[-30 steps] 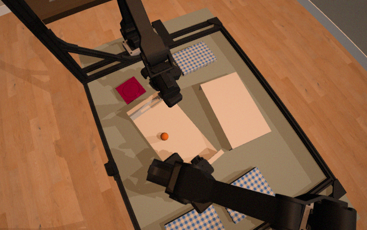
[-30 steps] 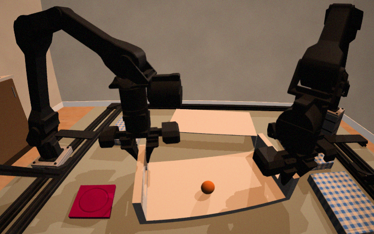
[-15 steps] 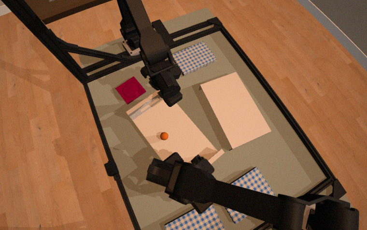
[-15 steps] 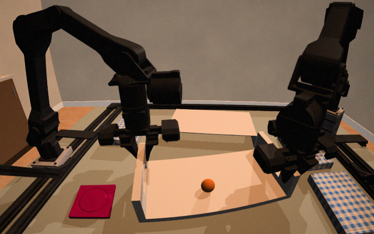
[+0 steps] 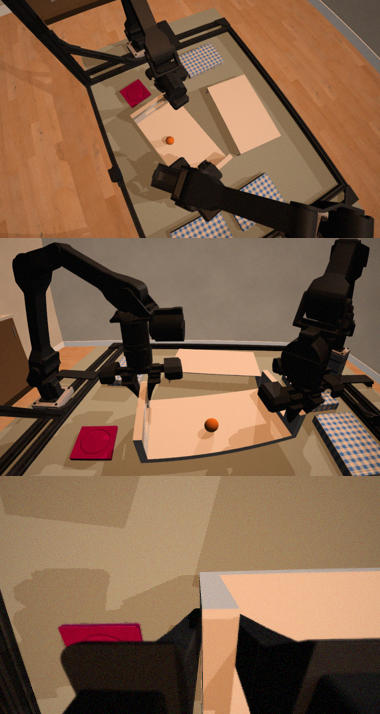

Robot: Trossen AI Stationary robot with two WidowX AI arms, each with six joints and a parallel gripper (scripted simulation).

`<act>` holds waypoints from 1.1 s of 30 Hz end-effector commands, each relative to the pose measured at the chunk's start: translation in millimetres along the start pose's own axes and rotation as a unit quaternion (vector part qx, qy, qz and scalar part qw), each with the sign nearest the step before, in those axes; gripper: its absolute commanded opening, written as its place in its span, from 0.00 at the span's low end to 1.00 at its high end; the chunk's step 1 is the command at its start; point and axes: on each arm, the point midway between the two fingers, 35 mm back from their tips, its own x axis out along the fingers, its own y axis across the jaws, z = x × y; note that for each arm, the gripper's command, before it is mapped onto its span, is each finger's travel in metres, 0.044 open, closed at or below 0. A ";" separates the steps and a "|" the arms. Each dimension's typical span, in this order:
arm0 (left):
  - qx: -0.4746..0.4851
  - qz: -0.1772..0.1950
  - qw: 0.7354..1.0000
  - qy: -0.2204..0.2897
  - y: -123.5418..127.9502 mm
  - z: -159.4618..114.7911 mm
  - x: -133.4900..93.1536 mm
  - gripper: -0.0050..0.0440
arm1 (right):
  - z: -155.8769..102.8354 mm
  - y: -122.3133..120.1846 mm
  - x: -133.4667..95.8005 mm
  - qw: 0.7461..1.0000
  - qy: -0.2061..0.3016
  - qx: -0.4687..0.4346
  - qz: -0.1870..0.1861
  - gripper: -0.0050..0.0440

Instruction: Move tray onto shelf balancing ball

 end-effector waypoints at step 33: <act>0.001 -0.002 1.000 0.005 -0.7 -1.9 -17.6 0.14 | -1.8 -0.7 -19.3 1.000 0.005 0.000 0.000 0.14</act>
